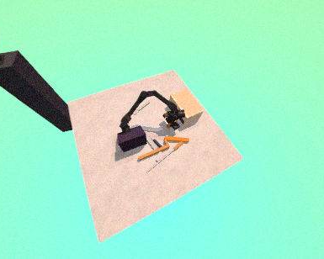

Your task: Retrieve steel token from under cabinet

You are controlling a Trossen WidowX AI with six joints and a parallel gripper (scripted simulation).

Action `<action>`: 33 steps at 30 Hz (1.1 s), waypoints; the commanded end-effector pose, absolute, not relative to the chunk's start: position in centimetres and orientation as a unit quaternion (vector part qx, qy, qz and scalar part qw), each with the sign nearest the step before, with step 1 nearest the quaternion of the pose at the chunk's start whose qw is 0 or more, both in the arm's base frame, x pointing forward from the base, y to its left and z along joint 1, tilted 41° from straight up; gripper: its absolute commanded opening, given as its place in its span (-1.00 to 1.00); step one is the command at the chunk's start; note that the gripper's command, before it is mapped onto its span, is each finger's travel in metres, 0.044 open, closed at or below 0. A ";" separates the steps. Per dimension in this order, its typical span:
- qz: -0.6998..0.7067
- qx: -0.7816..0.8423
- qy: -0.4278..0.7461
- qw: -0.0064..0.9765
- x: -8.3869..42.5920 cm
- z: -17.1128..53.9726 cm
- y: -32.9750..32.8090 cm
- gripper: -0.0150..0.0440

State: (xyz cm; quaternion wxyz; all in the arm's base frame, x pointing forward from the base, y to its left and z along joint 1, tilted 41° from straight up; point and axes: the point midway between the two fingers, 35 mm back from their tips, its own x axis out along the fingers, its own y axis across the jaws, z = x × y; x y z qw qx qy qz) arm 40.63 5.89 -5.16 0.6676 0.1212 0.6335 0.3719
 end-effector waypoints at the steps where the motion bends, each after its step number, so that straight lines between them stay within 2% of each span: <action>1: 0.371 0.122 0.632 0.669 41.2 -5.1 6.0 -0.49; 33: 0.372 0.123 0.632 0.669 41.1 -3.5 8.1 -0.49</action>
